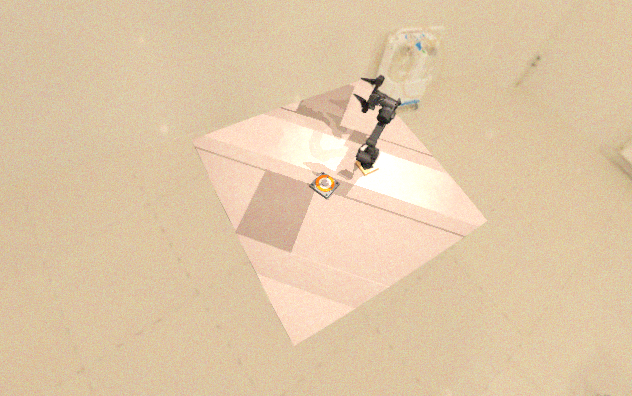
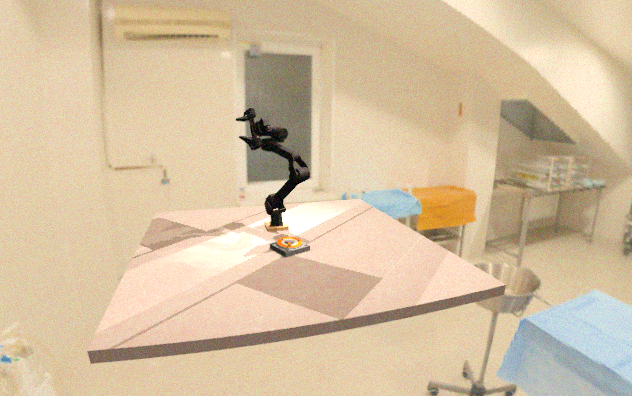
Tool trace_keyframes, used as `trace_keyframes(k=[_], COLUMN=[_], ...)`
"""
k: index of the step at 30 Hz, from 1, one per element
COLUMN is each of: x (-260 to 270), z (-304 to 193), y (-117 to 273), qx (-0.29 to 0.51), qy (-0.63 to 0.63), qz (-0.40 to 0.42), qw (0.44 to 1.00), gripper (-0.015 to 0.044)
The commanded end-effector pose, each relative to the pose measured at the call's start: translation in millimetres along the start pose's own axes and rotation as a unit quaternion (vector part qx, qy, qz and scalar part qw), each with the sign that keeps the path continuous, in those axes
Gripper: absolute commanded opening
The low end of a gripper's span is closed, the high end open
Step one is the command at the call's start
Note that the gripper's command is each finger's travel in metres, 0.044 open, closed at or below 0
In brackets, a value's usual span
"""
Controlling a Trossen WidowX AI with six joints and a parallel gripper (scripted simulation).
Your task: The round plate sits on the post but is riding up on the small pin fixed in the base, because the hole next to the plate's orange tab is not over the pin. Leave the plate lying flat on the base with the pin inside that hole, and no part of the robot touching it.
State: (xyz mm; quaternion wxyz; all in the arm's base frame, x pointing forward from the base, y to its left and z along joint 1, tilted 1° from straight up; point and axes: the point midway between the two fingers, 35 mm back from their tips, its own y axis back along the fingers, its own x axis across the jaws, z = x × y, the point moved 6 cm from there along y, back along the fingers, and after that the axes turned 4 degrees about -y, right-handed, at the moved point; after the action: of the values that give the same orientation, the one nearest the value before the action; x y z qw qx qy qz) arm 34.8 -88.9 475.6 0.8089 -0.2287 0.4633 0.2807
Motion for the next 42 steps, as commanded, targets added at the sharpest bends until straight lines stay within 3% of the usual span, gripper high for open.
trace_keyframes(k=[1,8,15,27,32,42], x=[0,-30,-40,2,58,157], z=[0,-18,-42,-55,-36,9], y=[0,-22,-63,-164,-212,-250], qx=[-0.005,-0.143,-0.207,-0.173,-0.104,0.021], qy=[-0.004,-0.185,-0.355,-0.565,-0.636,-0.654], qz=[-0.002,-0.011,0.003,0.099,0.186,0.296], qw=[1.000,0.972,0.911,0.801,0.742,0.695], gripper=[0.0374,0.0190,0.0006,0.0000,0.0000,0.0000])
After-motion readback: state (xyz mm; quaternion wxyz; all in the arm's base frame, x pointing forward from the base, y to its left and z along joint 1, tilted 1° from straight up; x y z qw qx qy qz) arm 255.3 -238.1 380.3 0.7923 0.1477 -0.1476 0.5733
